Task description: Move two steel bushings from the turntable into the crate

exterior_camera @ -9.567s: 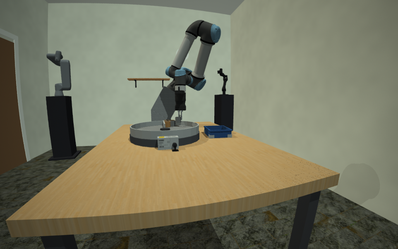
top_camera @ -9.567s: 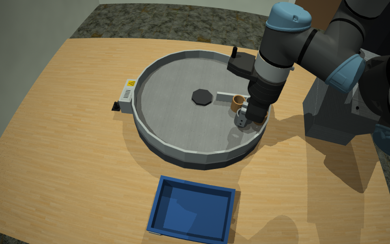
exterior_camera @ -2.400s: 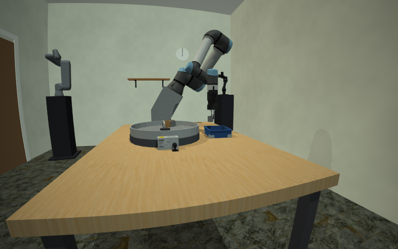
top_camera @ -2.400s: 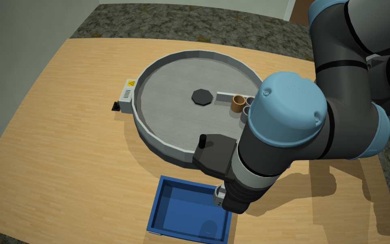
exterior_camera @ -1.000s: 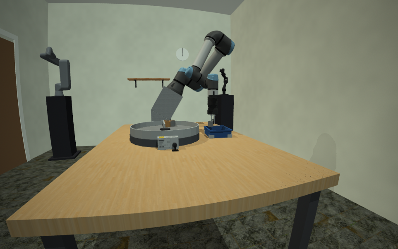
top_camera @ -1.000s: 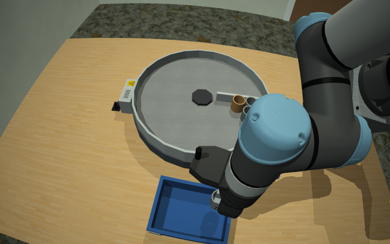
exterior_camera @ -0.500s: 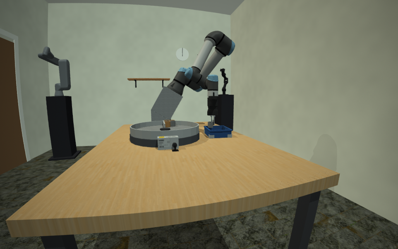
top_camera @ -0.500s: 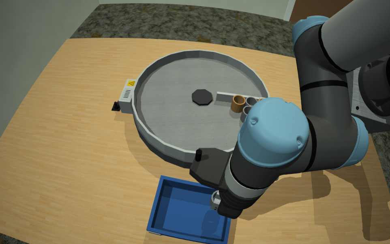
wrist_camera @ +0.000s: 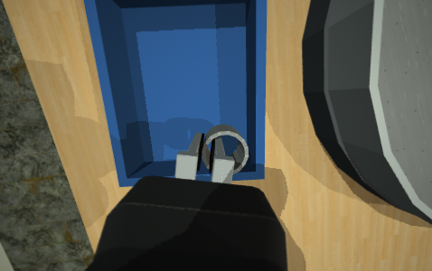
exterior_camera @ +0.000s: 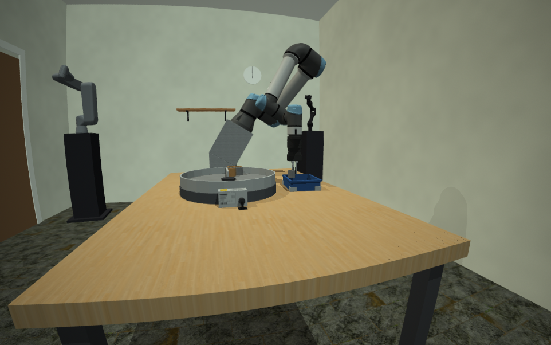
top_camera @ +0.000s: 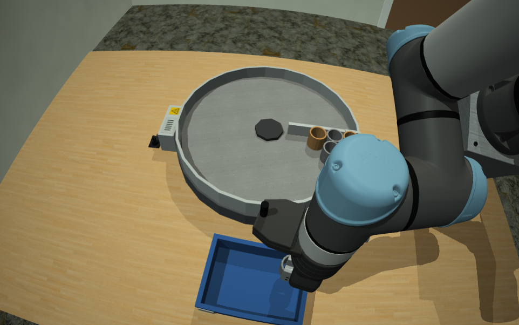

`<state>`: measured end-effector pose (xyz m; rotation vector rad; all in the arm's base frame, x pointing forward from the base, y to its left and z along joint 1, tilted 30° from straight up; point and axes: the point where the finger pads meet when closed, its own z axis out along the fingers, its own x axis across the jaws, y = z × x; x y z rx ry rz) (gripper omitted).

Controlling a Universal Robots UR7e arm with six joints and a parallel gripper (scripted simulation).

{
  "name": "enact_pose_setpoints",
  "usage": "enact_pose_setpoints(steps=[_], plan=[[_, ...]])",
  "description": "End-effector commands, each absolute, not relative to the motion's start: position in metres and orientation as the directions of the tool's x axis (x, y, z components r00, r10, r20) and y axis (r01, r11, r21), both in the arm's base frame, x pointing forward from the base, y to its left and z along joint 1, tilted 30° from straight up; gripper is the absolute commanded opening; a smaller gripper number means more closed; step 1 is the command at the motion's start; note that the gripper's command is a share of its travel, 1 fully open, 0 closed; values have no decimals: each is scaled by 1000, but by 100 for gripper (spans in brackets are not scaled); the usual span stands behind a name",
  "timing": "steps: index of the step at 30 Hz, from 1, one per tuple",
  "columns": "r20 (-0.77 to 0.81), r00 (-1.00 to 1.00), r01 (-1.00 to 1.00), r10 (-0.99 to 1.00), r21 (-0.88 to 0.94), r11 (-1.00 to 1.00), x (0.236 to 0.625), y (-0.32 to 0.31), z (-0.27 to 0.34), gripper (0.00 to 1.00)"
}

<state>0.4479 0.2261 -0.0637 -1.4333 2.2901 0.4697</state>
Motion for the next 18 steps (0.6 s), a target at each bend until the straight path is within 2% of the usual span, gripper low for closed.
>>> enact_pose_setpoints(steps=[1, 18], plan=[[-497, -395, -905, -772, 69, 419, 450, 228, -67, 0], [-497, -397, -905, -772, 72, 419, 450, 232, -75, 0]])
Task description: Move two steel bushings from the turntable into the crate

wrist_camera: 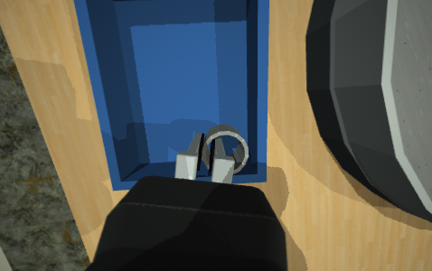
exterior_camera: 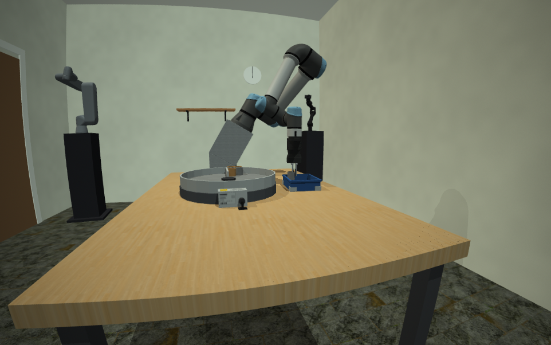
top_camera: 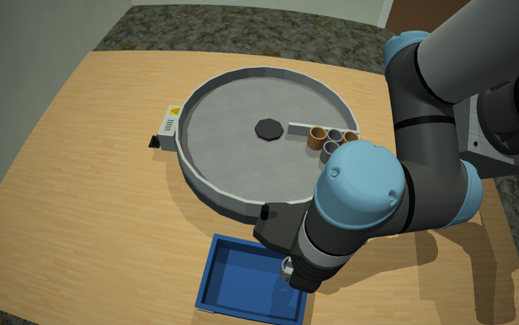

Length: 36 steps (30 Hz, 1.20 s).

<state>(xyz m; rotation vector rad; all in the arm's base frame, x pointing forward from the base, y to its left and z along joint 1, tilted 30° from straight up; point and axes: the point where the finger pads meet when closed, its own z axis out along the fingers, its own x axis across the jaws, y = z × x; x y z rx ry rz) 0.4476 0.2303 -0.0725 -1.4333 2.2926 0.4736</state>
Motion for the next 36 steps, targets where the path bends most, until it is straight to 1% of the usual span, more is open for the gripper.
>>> enact_pose_setpoints(steps=[1, 36], plan=[[-497, -397, -905, -772, 72, 419, 450, 232, -75, 0], [-496, -400, -905, -771, 77, 419, 450, 239, -90, 0]])
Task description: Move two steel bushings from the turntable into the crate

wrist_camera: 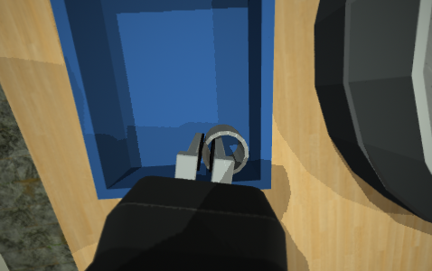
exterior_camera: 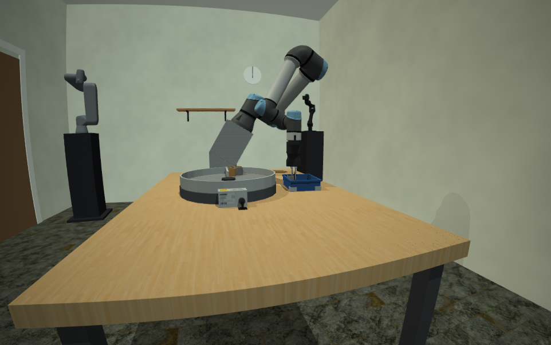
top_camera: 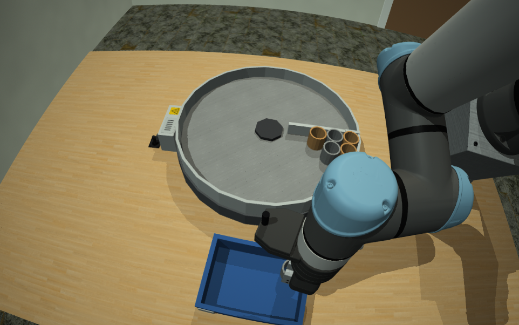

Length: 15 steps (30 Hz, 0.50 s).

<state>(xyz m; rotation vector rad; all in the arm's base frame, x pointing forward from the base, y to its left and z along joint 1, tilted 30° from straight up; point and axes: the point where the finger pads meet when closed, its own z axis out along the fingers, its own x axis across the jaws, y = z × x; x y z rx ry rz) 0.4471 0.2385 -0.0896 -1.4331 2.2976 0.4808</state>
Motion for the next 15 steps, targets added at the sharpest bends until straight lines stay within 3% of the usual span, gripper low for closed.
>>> enact_pose_setpoints(steps=[1, 15], plan=[[-496, -400, -905, -771, 77, 419, 450, 239, -90, 0], [-497, -396, -905, -772, 71, 419, 453, 240, -89, 0]])
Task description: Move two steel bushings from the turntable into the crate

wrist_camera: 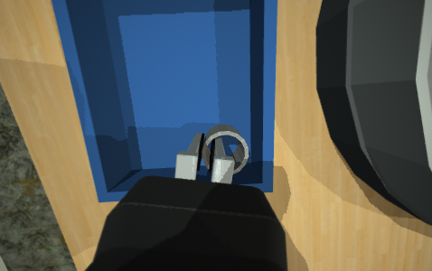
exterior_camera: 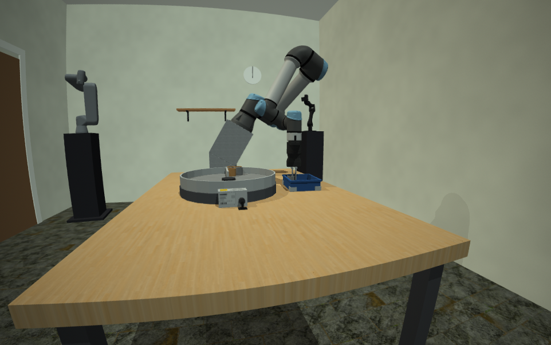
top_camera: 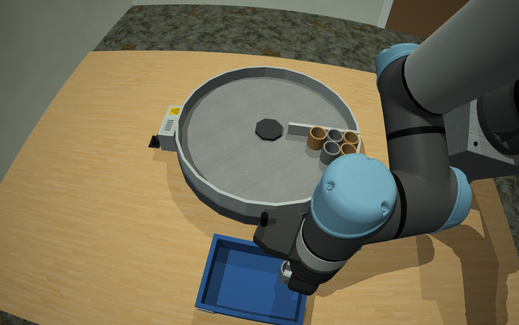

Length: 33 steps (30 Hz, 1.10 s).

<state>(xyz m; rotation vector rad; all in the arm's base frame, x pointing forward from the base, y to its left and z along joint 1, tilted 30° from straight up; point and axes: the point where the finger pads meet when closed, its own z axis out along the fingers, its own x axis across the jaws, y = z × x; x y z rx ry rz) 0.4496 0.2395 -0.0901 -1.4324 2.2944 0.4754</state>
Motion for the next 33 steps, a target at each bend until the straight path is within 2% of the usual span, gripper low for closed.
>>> enact_pose_setpoints(steps=[1, 33], plan=[[-497, -396, -905, -772, 71, 419, 453, 240, -89, 0], [-498, -391, -906, -774, 62, 418, 456, 242, -91, 0]])
